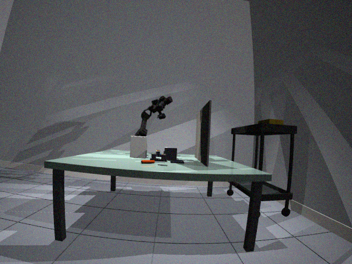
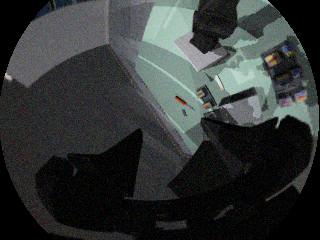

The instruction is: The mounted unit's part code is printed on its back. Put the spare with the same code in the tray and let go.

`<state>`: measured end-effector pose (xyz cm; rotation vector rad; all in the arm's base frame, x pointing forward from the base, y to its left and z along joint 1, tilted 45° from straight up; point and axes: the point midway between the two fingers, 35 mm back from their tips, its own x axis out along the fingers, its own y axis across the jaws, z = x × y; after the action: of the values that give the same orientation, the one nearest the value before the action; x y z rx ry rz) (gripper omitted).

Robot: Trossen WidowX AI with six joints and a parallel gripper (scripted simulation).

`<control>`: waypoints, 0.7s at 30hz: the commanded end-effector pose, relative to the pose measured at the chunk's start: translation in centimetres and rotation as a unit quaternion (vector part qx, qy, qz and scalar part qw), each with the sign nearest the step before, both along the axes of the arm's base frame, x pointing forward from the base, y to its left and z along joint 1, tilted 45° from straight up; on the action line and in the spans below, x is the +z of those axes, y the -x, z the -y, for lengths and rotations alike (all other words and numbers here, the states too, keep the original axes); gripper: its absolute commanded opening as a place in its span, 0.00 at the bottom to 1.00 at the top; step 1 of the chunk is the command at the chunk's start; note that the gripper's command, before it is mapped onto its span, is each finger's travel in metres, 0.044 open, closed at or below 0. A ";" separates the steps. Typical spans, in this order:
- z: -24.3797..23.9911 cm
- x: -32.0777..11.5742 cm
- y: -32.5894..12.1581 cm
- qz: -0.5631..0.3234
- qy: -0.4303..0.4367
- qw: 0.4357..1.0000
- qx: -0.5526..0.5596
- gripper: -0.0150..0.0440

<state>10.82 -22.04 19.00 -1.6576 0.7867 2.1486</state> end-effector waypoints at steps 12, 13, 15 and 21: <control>-0.1 -1.6 -3.5 0.028 -0.104 0.968 0.226 1.00; -0.1 -2.0 -4.3 0.036 -0.124 0.953 0.276 1.00; -0.3 -2.7 -5.8 0.055 -0.160 0.913 0.372 1.00; -1.1 -4.8 -10.2 0.119 -0.232 0.731 0.630 1.00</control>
<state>16.05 -21.82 16.46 -2.0413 -0.2485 2.4301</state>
